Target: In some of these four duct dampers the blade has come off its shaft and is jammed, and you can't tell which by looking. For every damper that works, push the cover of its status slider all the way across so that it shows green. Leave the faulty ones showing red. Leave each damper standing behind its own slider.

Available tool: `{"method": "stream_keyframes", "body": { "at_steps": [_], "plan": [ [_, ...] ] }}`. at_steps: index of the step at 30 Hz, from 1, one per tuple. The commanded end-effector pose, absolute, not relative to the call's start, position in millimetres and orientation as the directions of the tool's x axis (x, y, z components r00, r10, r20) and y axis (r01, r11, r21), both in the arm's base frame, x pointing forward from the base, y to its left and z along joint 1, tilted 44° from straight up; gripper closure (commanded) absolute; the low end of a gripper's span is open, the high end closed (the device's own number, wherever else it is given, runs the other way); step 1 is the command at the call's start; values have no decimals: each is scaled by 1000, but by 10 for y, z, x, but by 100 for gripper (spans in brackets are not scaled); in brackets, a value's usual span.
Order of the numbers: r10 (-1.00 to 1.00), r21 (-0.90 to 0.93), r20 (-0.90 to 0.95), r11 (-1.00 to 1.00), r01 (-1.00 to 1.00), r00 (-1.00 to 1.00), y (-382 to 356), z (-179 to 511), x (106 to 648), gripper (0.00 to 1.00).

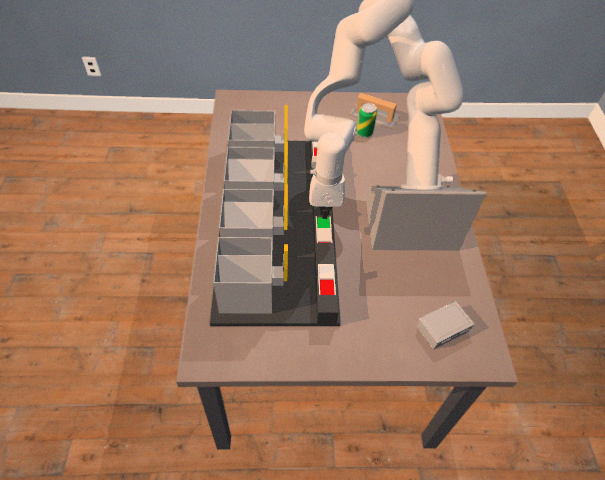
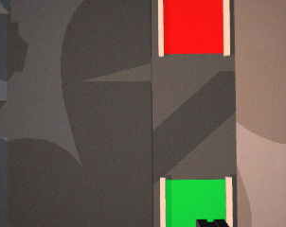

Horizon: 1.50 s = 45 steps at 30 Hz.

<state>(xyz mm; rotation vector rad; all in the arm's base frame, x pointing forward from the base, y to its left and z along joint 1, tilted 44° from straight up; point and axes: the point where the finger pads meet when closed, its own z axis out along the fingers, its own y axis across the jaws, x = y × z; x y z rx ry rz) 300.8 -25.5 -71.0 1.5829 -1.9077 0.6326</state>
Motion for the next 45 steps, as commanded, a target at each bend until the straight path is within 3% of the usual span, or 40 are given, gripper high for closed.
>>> {"method": "stream_keyframes", "body": {
  "at_steps": [1,24,45],
  "plan": [
    [-711,0,690,184,-983,-134,-234,-692,3024,100],
    [-712,0,690,184,-983,-133,-29,-426,3064,100],
    [-712,0,689,184,-983,-134,-1415,917,2799,100]
  ]
}}
